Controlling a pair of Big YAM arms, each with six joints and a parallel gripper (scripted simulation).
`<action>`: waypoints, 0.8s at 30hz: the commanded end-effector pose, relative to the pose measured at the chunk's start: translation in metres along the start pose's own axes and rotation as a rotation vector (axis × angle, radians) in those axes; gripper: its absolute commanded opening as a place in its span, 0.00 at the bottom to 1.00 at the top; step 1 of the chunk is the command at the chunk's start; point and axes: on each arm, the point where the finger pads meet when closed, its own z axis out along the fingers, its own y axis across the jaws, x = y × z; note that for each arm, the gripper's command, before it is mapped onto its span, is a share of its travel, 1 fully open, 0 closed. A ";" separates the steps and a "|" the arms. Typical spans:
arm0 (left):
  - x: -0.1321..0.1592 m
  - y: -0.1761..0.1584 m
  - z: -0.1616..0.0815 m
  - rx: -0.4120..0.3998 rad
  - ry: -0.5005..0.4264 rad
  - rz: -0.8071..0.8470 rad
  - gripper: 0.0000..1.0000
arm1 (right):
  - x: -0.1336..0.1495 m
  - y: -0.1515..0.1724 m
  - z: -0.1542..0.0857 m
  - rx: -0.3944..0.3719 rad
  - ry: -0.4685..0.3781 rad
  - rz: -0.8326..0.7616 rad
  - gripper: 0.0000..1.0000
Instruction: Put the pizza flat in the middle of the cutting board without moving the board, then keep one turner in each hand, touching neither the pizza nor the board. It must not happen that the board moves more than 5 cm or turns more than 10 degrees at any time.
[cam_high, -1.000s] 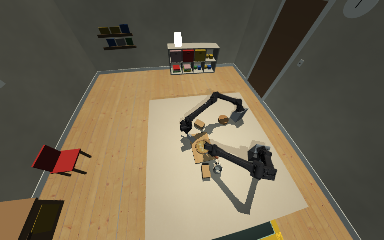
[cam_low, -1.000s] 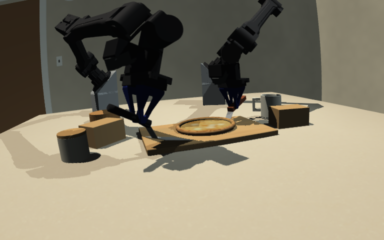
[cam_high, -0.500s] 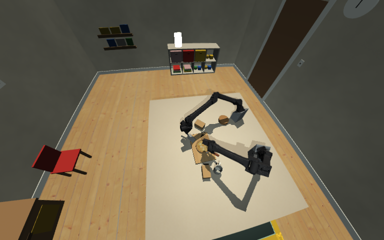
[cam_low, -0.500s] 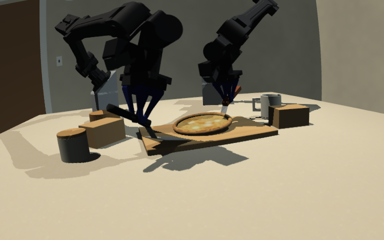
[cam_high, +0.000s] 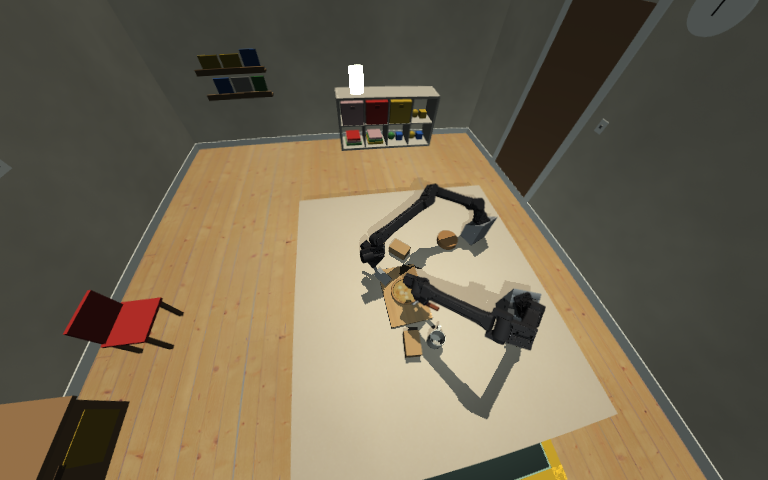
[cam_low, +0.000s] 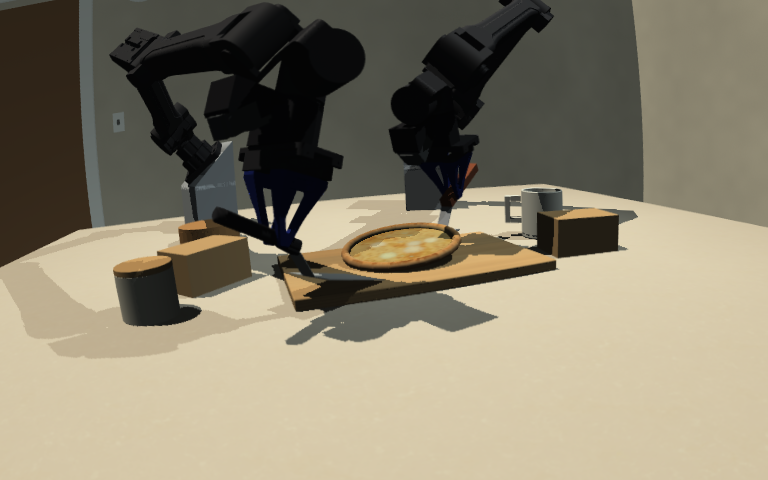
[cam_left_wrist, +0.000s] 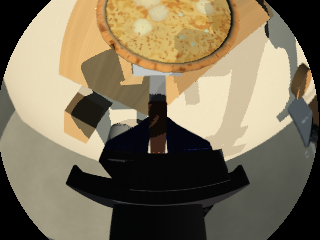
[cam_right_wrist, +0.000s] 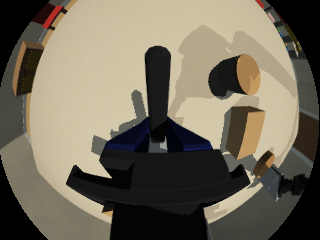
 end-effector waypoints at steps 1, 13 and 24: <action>-0.003 0.025 -0.027 -0.011 -0.048 -0.059 0.06 | -0.044 0.003 -0.018 -0.032 -0.017 0.087 0.06; 0.020 0.022 -0.009 -0.005 -0.035 -0.043 0.06 | -0.046 0.002 -0.017 -0.031 -0.017 0.090 0.06; 0.032 0.018 -0.003 -0.004 -0.032 -0.037 0.06 | -0.045 0.001 -0.015 -0.029 -0.016 0.088 0.06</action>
